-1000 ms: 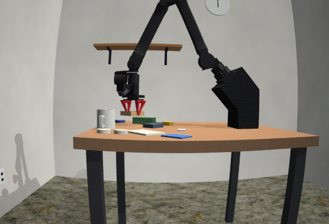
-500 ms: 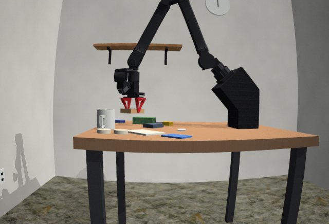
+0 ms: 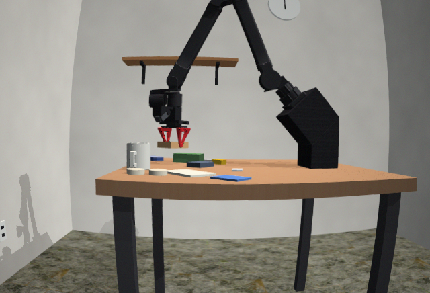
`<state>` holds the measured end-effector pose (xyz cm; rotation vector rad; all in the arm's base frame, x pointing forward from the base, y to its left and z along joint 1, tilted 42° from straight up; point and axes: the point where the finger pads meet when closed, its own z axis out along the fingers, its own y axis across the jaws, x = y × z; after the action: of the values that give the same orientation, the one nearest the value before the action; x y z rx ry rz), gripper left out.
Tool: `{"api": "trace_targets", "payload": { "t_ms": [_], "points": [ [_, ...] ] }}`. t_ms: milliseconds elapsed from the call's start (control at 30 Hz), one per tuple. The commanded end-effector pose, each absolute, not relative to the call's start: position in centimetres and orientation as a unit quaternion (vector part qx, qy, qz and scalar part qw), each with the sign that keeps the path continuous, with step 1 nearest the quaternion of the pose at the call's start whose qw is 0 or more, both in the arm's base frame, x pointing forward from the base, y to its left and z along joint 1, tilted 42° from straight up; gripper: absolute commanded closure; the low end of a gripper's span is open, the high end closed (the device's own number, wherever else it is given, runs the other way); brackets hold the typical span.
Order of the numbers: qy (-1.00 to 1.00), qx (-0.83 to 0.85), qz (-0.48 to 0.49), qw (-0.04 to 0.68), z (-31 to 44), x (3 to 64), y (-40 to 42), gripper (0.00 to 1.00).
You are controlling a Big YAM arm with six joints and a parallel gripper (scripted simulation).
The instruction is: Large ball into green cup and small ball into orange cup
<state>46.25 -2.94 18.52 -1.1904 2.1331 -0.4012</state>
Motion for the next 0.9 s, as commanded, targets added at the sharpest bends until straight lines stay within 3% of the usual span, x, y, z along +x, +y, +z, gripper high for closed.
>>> {"api": "trace_targets", "payload": {
  "t_ms": [0, 867],
  "points": [
    [0.812, -0.450, -0.162, 0.335, 20.0, 45.6, -3.6, 0.33],
    [0.804, -0.452, -0.166, 0.350, 21.7, 46.7, -2.7, 0.33]
  ]
}}
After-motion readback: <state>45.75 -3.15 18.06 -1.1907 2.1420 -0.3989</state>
